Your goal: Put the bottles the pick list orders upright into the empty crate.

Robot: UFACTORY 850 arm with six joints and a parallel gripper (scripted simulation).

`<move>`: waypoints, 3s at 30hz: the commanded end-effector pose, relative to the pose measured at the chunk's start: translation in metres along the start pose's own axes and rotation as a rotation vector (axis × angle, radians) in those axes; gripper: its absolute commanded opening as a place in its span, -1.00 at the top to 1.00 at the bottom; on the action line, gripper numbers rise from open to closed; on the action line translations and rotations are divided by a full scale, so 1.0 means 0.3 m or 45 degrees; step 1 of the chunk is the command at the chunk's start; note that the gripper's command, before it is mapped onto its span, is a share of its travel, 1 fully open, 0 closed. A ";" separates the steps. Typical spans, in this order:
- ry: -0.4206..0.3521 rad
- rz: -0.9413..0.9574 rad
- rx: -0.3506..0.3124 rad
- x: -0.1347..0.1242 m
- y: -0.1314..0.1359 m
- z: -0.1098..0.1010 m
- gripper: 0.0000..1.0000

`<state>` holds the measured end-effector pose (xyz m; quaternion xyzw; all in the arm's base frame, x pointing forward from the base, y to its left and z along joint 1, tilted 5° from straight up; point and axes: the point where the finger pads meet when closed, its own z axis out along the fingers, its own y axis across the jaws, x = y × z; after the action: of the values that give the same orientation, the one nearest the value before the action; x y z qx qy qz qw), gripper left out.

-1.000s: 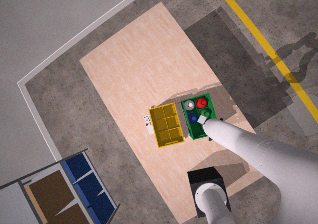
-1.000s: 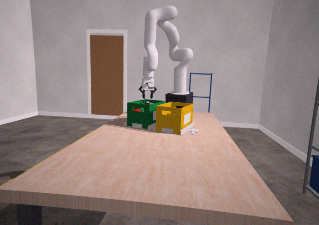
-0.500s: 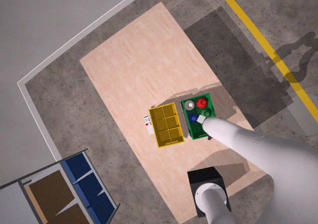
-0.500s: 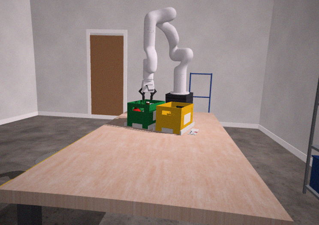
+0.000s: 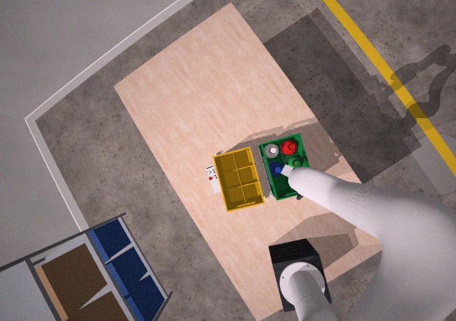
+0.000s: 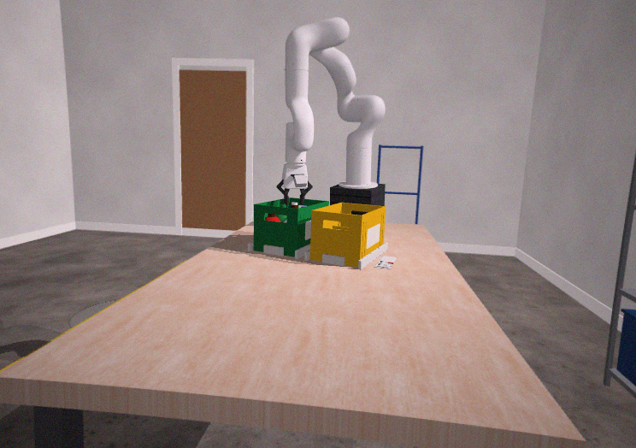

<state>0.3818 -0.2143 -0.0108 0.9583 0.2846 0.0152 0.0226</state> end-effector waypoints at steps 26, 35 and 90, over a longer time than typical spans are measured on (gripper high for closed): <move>0.051 0.001 -0.009 0.002 0.002 0.040 1.00; 0.051 0.001 -0.009 0.002 0.002 0.040 1.00; 0.051 0.001 -0.009 -0.002 0.002 -0.060 1.00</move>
<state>0.3800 -0.2139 0.0007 0.9578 0.2846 0.0325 0.0234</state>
